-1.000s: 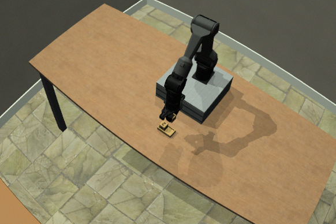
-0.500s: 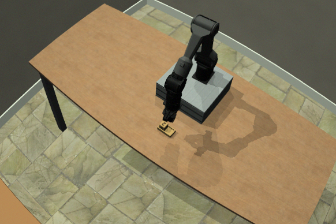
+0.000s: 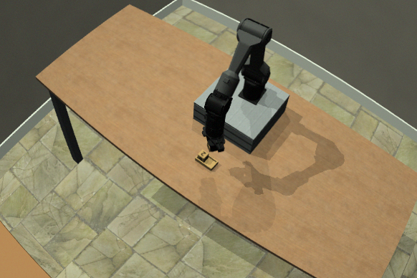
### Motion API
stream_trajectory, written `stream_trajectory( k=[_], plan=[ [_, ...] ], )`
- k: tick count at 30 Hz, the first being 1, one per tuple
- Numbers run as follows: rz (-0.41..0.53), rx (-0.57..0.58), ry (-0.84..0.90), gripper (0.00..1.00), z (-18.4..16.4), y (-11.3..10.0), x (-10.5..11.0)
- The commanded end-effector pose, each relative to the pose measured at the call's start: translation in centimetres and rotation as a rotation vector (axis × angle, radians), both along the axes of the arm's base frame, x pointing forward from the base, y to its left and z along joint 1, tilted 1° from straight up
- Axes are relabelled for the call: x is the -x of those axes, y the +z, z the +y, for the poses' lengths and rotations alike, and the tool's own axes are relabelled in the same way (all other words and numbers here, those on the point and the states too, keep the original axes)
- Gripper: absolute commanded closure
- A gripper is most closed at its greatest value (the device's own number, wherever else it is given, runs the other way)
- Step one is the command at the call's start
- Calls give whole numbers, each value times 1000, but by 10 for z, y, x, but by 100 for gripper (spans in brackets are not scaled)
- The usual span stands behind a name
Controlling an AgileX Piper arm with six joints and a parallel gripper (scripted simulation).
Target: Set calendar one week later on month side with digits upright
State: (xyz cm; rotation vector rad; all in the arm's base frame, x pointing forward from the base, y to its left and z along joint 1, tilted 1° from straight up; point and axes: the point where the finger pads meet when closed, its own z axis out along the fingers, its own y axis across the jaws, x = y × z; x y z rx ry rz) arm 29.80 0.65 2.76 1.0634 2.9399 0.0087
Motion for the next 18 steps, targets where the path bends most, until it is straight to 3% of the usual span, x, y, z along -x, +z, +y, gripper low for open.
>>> stream_trajectory(
  k=[1,4,6,18],
  plan=[
    [-3,-8,155,64,0,1,-1],
    [-5,-4,391,64,0,1,-1],
    [-5,-4,391,64,0,1,-1],
    [-9,12,1325,64,0,1,-2]
  ],
)
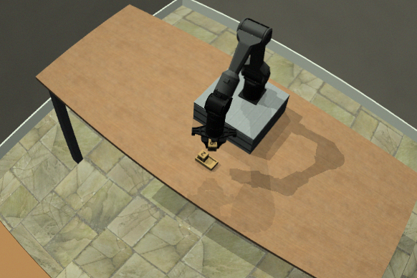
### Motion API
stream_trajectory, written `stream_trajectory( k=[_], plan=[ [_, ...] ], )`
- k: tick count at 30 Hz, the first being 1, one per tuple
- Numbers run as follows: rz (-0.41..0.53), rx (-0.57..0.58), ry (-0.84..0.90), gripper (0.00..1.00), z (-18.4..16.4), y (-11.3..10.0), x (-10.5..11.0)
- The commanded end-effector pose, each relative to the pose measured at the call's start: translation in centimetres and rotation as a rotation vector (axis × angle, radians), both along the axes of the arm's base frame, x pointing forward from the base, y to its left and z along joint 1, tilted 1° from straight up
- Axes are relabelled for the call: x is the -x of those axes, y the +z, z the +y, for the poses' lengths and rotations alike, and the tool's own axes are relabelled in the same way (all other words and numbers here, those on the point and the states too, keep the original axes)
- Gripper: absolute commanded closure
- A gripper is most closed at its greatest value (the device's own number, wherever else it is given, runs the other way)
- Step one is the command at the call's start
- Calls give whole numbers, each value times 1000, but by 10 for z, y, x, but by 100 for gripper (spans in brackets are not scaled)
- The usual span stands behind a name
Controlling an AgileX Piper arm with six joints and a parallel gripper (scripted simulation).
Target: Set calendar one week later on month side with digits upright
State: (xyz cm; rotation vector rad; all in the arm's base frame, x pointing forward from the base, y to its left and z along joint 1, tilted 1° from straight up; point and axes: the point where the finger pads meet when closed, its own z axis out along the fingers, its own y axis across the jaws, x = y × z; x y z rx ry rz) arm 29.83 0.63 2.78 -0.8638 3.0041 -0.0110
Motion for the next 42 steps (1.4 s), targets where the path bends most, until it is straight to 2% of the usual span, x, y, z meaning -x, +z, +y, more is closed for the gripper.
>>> stream_trajectory(
  k=[1,3,5,13,19,27,42],
  plan=[
    [-1,-12,141,64,0,1,-1],
    [-2,-10,271,64,0,1,-1],
    [-2,-10,271,64,0,1,-1],
    [-4,-3,678,64,0,1,-1],
    [-4,0,845,64,0,1,-1],
    [-5,2,906,64,0,1,-1],
    [-5,2,910,64,0,1,-1]
  ],
)
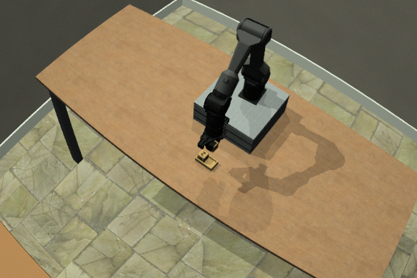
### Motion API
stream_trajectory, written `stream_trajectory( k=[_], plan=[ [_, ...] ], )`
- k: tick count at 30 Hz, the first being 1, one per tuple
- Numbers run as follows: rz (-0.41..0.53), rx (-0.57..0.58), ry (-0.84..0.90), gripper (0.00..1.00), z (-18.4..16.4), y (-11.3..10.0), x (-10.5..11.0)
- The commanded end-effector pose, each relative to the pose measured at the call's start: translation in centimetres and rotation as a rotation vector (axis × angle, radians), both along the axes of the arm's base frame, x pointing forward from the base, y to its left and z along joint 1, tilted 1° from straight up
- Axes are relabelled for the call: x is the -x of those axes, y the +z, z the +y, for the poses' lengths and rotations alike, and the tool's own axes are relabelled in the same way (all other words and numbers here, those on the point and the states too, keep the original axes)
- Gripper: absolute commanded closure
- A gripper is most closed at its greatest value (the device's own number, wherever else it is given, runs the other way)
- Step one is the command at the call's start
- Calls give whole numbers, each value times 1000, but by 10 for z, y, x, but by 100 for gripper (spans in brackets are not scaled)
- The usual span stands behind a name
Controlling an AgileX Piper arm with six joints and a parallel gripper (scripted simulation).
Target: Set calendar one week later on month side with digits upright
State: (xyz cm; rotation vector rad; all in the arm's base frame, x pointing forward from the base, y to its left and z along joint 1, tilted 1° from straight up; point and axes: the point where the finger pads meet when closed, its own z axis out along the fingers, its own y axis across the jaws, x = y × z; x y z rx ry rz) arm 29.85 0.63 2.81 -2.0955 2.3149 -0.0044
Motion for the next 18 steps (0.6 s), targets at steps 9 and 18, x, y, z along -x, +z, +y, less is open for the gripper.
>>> stream_trajectory(
  k=[9,18],
  plan=[
    [2,2,-2,64,0,-10,0],
    [2,1,-2,64,0,-36,-1]
  ],
)
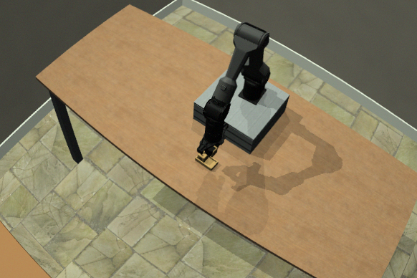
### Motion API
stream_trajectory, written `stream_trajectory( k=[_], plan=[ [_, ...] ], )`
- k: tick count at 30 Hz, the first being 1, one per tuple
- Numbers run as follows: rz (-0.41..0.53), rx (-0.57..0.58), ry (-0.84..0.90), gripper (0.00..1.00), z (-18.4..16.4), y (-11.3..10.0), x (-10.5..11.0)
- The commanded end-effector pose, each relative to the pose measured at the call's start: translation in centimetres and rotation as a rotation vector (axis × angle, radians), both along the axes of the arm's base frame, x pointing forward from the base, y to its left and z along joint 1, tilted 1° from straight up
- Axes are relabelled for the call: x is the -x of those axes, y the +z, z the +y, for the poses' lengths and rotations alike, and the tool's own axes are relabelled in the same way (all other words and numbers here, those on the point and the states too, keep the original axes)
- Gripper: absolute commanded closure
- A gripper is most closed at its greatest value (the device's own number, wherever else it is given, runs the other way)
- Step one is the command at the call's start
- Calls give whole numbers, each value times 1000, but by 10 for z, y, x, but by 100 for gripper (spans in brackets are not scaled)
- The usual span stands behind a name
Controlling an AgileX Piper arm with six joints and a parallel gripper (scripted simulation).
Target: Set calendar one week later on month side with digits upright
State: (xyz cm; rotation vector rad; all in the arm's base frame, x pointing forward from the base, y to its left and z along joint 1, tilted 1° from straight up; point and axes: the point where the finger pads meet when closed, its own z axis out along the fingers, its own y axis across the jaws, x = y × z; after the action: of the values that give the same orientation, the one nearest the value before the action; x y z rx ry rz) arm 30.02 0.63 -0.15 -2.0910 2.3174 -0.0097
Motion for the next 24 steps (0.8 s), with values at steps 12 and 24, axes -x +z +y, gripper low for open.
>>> stream_trajectory(
  k=[12,24],
  plan=[
    [5,-1,1,64,1,-51,0],
    [2,0,1,64,1,-60,-1]
  ],
)
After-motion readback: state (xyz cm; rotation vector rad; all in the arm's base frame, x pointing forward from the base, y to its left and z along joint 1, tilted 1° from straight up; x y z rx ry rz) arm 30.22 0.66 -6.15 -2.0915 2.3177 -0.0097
